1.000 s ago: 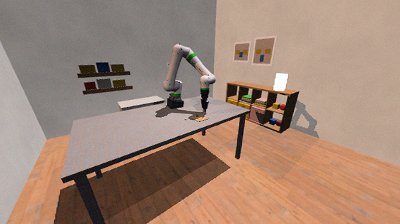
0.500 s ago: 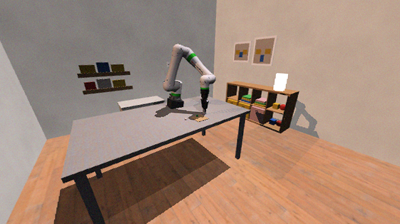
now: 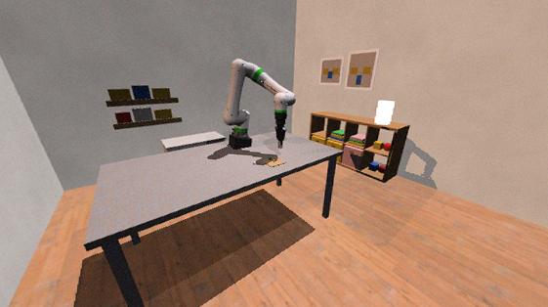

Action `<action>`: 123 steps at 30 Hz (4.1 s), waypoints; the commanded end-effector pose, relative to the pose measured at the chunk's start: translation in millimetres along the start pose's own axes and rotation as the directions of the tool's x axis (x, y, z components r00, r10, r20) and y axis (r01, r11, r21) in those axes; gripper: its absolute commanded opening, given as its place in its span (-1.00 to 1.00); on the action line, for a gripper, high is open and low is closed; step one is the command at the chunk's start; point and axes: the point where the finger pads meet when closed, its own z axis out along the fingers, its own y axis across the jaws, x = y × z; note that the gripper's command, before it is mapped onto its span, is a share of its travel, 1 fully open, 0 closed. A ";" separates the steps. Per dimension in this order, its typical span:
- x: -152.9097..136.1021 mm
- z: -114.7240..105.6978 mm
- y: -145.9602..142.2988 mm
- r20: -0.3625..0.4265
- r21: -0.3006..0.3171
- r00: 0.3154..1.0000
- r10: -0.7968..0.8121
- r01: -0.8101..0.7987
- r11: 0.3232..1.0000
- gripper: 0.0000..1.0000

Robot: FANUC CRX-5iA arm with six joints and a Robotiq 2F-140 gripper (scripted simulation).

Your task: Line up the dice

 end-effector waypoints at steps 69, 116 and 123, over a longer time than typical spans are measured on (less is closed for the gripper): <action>99.8 -26.1 -65.6 0.000 -0.001 0.144 0.990 -0.990 0.144 -0.87; 98.8 69.7 -65.8 0.000 0.000 0.144 0.990 -0.990 0.144 -0.87; 98.8 69.7 -65.8 0.000 0.000 0.144 0.990 -0.990 0.144 -0.87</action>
